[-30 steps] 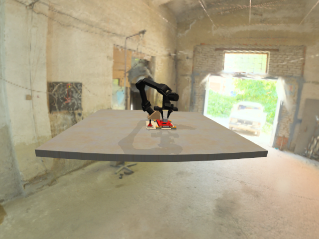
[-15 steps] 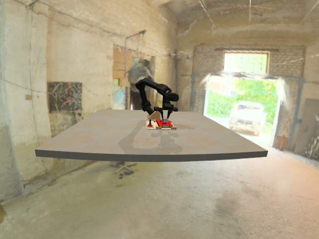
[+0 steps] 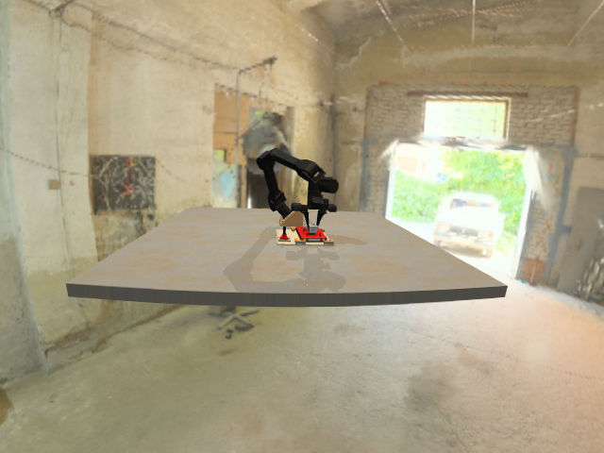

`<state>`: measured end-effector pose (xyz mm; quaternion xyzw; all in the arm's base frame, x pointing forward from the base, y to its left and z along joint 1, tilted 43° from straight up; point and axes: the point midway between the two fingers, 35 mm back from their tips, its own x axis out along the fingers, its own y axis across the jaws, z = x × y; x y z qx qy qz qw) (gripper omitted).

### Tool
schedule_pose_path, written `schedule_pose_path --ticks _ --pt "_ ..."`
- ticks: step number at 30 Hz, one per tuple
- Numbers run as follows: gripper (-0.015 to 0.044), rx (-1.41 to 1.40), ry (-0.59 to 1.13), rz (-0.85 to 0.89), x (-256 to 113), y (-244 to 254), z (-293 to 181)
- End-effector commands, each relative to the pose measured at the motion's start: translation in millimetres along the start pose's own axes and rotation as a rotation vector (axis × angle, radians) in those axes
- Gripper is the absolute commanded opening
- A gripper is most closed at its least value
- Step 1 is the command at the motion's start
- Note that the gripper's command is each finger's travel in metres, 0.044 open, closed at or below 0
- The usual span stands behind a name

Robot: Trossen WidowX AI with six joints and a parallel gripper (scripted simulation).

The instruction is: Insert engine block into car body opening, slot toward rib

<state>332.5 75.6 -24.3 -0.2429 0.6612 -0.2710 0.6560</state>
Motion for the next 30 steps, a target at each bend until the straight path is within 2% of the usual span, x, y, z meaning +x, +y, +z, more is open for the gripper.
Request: schedule_pose_path --ticks 1,30 --pt "0.0160 -0.004 -0.002 -0.002 1.1 0.0 0.2" --pt "0.0160 -0.003 -0.002 -0.002 6.6 -0.1 0.3"
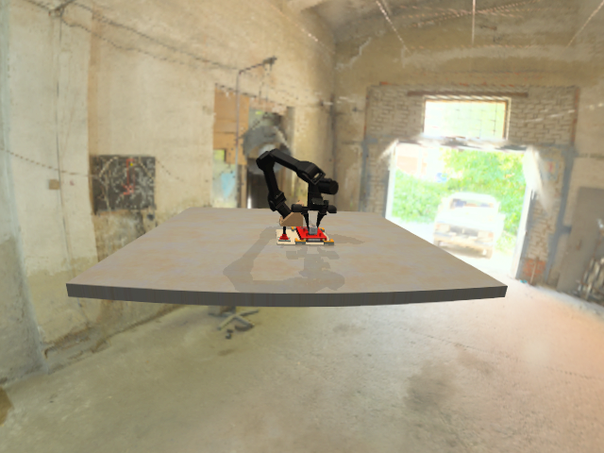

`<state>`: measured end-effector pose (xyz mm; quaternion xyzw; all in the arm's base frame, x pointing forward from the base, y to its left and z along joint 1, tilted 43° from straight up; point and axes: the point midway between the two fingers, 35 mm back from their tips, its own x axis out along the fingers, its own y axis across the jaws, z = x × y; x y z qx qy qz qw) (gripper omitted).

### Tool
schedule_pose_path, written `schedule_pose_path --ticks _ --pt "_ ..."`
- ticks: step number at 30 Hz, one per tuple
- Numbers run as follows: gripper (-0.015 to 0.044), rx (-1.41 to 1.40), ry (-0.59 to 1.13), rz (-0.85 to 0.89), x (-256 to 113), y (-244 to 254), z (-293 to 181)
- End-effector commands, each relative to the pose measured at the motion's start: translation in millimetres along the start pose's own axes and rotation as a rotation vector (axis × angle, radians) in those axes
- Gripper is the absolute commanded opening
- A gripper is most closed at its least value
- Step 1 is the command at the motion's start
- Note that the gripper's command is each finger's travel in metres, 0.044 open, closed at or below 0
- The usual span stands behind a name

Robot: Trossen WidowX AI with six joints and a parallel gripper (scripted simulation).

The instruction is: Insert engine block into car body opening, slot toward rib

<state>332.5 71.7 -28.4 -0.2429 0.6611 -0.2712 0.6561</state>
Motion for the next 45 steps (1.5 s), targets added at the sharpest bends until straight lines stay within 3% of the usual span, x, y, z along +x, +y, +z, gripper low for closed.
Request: schedule_pose_path --ticks 1,43,45 --pt "0.0160 -0.004 -0.002 -0.002 1.1 0.0 0.1" --pt "0.0160 -0.004 -0.002 -0.003 9.1 -0.1 0.3" --pt "0.0212 0.000 0.000 0.000 8.2 -0.1 0.1"
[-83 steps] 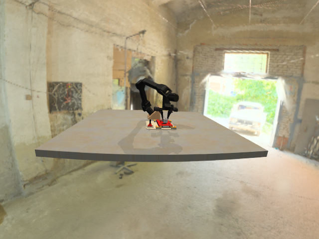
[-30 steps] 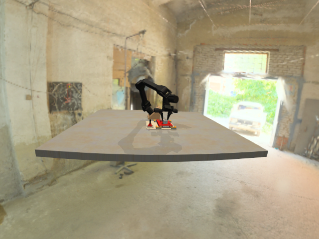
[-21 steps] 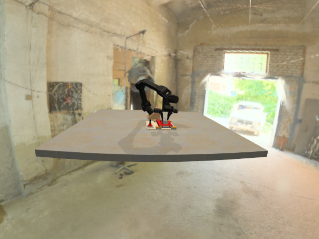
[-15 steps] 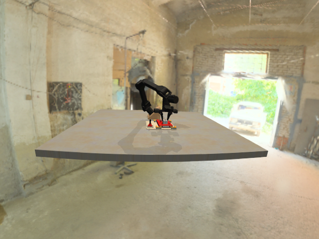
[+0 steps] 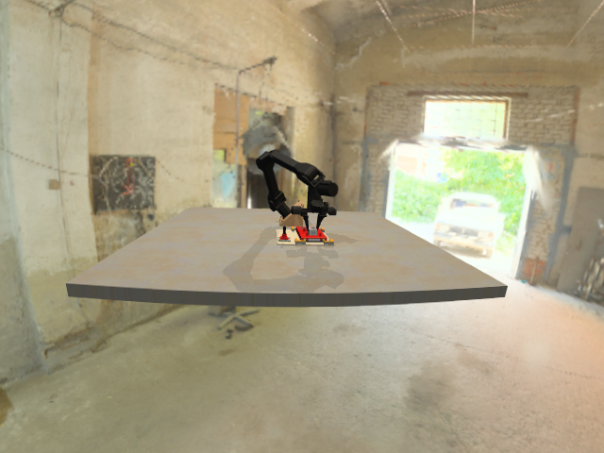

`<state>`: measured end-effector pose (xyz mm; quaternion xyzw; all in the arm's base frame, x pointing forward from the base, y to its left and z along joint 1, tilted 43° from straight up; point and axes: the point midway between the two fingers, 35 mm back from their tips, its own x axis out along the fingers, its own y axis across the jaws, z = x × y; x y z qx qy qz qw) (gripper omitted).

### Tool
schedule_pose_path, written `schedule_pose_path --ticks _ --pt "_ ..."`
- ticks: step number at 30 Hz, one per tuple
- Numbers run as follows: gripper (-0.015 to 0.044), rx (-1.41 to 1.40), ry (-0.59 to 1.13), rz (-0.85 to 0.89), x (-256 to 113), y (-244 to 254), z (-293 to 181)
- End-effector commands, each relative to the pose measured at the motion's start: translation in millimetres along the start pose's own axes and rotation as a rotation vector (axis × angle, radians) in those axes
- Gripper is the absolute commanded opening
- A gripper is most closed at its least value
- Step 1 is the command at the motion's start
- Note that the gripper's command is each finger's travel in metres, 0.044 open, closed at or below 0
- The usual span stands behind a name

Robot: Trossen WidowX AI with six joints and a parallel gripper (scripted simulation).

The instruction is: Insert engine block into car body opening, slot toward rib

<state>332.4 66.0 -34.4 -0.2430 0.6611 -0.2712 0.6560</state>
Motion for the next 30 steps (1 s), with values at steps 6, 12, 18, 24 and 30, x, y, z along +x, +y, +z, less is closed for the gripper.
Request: schedule_pose_path --ticks 6,12,18,24,30 --pt "0.0370 0.000 0.000 0.000 0 0 0" --pt "0.0440 0.000 0.000 0.000 0 0 0" --pt "0.0440 0.000 0.000 0.000 0 0 0" --pt "0.0440 -0.004 -0.002 -0.002 -14 -1 0" --pt "0.0335 -0.004 -0.002 -0.002 -14 -1 0"
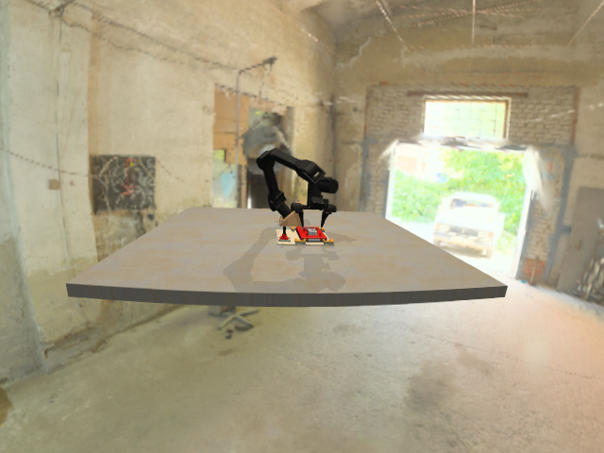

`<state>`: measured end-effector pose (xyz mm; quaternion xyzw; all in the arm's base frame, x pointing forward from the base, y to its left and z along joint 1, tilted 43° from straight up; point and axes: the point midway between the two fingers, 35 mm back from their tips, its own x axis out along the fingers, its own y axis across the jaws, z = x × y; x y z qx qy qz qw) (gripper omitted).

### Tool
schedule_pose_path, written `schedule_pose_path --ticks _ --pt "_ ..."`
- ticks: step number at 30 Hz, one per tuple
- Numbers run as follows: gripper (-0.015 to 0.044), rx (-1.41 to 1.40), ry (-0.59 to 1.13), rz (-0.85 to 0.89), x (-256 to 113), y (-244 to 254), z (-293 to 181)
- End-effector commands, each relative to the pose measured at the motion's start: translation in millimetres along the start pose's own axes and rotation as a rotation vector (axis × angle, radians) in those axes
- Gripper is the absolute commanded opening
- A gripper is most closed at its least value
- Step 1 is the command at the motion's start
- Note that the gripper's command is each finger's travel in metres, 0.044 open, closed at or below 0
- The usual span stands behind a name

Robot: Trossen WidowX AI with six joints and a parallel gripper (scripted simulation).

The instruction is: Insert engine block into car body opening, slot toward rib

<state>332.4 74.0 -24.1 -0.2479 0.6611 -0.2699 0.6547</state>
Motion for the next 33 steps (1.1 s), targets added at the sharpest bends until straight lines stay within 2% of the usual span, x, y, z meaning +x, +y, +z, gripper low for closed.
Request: schedule_pose_path --ticks 1,13,31,33 --pt "0.0309 0.005 0.000 0.004 -1.5 0.1 0.6" --pt "0.0000 0.005 0.000 0.004 -1.5 0.1 0.6" --pt "0.0000 0.005 0.000 0.004 -1.5 0.1 0.6" --pt "0.0053 0.005 0.000 0.004 -1.5 0.1 0.6"
